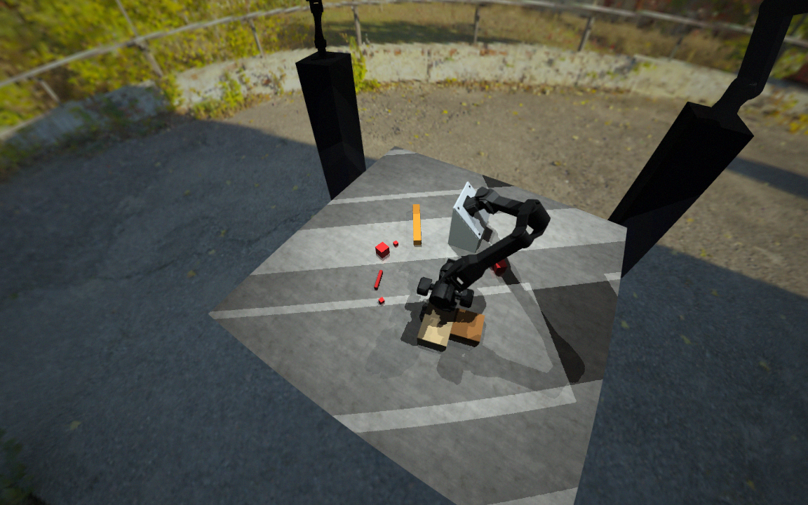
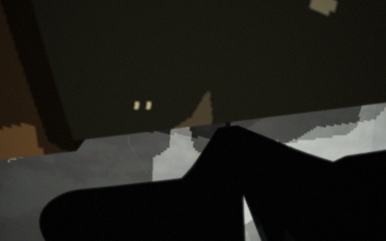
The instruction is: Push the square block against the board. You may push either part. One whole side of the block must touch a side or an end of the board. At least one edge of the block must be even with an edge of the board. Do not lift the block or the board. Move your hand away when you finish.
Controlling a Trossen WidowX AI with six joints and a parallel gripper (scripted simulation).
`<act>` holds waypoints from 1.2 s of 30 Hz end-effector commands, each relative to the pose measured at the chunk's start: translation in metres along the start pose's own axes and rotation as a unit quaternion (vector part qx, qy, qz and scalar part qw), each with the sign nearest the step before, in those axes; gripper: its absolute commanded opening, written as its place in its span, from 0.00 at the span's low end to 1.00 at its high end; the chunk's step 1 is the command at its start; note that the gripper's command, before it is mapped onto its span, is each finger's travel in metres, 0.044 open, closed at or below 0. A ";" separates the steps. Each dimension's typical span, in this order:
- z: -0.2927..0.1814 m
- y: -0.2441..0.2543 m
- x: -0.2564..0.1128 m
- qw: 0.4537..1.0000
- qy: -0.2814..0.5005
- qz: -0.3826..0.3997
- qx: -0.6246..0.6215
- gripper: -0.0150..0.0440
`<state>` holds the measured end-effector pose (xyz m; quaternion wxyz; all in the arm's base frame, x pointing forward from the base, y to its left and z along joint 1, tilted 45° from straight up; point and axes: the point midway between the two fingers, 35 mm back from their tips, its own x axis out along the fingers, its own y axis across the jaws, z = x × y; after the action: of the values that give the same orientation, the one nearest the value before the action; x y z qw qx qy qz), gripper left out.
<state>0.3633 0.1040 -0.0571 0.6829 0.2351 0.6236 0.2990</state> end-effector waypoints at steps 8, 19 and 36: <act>-0.019 0.000 -0.001 1.000 0.000 0.001 0.002 0.25; -0.037 -0.001 -0.001 1.000 0.000 0.001 0.002 0.25; -0.032 0.008 -0.053 1.000 -0.002 -0.001 0.004 0.25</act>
<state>0.3246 0.0643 -0.0245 0.6824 0.2387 0.6245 0.2957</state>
